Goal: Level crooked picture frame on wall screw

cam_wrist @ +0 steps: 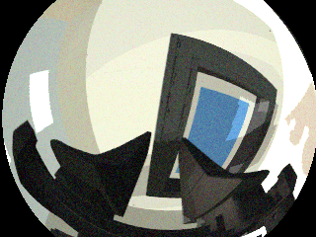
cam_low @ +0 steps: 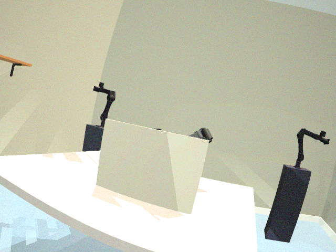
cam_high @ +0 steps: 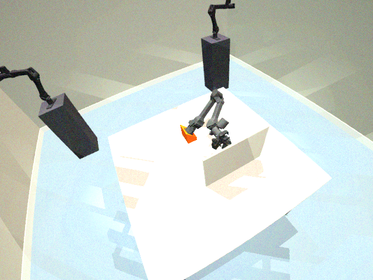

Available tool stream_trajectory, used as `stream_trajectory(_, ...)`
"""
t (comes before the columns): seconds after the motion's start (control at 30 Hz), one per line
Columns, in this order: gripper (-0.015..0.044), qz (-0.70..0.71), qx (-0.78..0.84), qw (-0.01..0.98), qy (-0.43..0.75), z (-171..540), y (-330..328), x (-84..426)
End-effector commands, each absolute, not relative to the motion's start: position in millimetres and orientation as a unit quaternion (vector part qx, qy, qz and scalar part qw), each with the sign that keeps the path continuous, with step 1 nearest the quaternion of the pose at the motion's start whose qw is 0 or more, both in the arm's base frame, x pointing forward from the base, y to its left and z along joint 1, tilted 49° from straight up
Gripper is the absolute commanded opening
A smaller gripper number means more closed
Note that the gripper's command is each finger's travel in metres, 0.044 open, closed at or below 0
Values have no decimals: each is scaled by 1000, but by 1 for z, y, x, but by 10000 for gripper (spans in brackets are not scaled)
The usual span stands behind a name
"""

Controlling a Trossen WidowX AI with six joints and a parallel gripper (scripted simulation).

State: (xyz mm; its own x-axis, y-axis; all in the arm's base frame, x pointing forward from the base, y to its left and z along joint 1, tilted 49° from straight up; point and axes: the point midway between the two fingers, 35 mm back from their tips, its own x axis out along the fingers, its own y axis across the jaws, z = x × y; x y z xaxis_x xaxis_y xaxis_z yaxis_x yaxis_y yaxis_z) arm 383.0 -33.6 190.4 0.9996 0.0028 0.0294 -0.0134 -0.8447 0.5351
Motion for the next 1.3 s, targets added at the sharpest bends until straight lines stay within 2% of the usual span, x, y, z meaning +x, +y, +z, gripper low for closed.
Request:
stream_trajectory(0.0,100,15,960,280,-4,191,-34,383)
stream_trajectory(0.23,53,15,960,280,-4,191,-34,383)
stream_trajectory(0.3,1,15,960,280,-4,191,-34,383)
stream_trajectory(1.27,0,15,960,281,-4,194,-40,383)
